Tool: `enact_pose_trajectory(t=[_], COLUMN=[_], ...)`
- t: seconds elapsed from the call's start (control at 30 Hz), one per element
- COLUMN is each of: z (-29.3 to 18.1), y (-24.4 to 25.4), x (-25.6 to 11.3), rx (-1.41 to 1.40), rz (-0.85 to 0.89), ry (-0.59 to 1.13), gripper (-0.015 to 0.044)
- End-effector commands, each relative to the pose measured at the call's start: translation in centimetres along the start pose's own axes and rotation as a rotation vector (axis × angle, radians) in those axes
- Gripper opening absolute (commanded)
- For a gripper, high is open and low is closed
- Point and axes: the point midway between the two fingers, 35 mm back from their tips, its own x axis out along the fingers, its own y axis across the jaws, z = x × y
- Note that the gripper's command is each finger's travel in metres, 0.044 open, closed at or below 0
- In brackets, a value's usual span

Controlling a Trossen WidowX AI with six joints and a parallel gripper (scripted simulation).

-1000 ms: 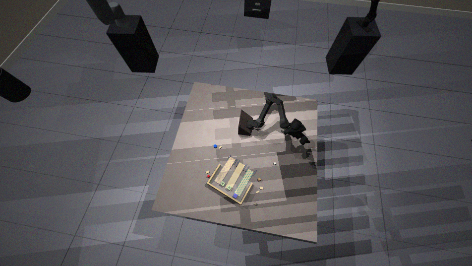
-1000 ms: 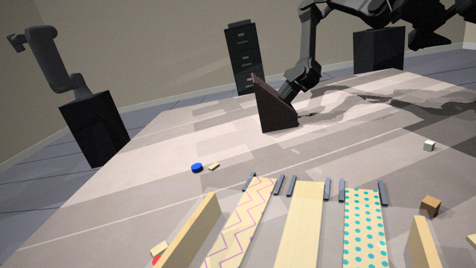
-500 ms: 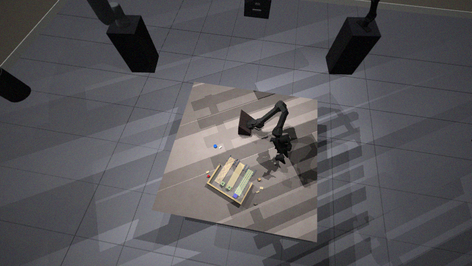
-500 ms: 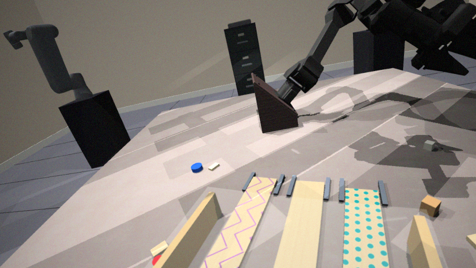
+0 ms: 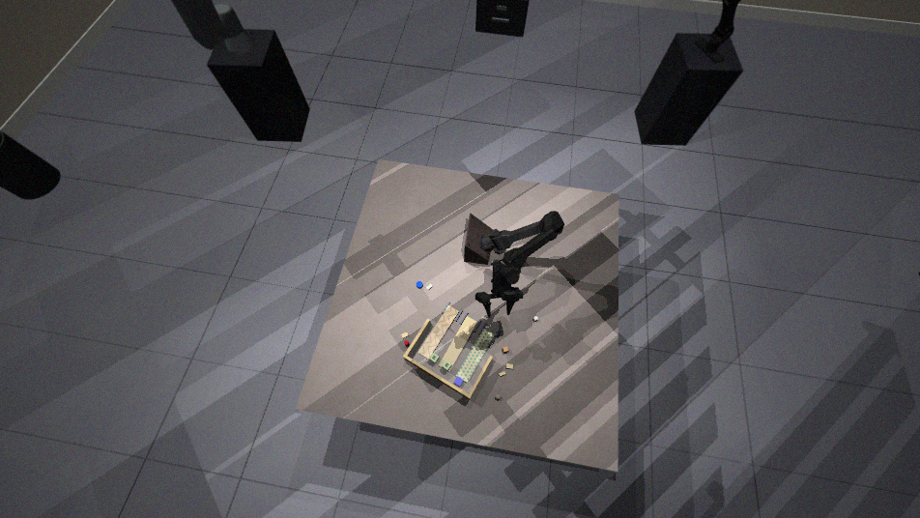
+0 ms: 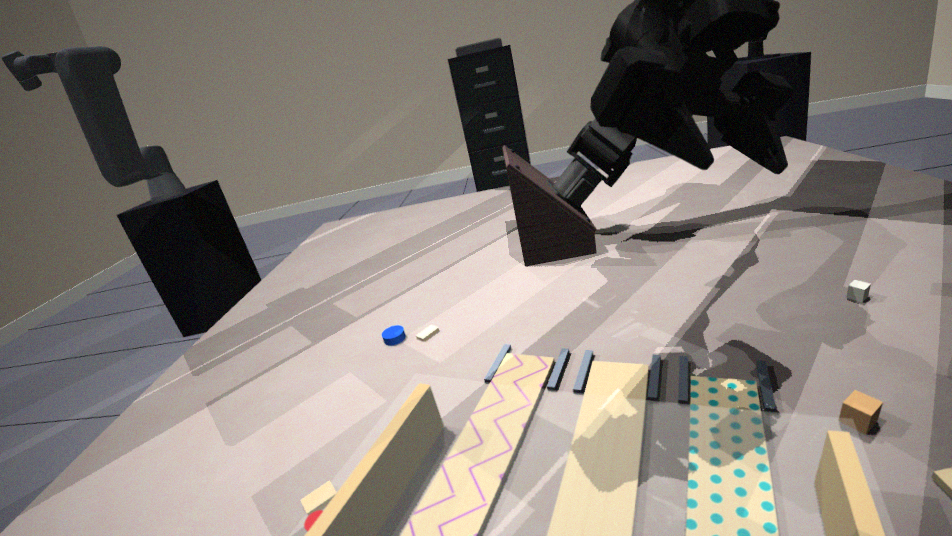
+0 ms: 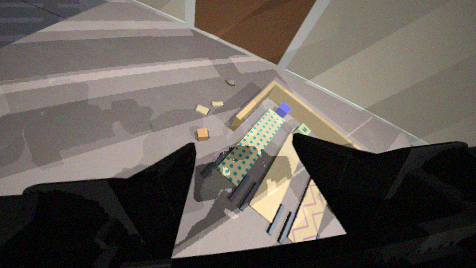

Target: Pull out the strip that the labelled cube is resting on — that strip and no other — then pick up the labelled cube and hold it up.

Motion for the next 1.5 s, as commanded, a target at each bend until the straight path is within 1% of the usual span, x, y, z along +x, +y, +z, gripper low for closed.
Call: enact_pose_trajectory(t=[0.0,0.1,0.17,0.73,0.87,1.0,1.1,1.23,1.47], z=[-3.6,-6.1,-7.1,-7.1,-7.3,-8.1,-8.5,-9.0,-10.4], y=[-5.9,-9.1,-10.0,-10.1,-10.3,-10.7,-10.7,-10.6,-9.2], x=[-2.6,-4.7,-5.5,-5.6,-4.6,-1.8,-0.5,1.8,5.2], rx=[0.261,0.434,0.495,0.5,0.516,0.551,0.576,0.649,0.75], rz=[-0.122,-0.194,-0.216,-0.218,-0.209,-0.184,-0.168,-0.142,-0.103], ry=[0.024,0.023,0.02,0.02,0.077,0.238,0.328,0.492,0.792], gripper=[0.04,0.04,0.04,0.04,0.0295,0.019,0.0111,0.0006,0.0])
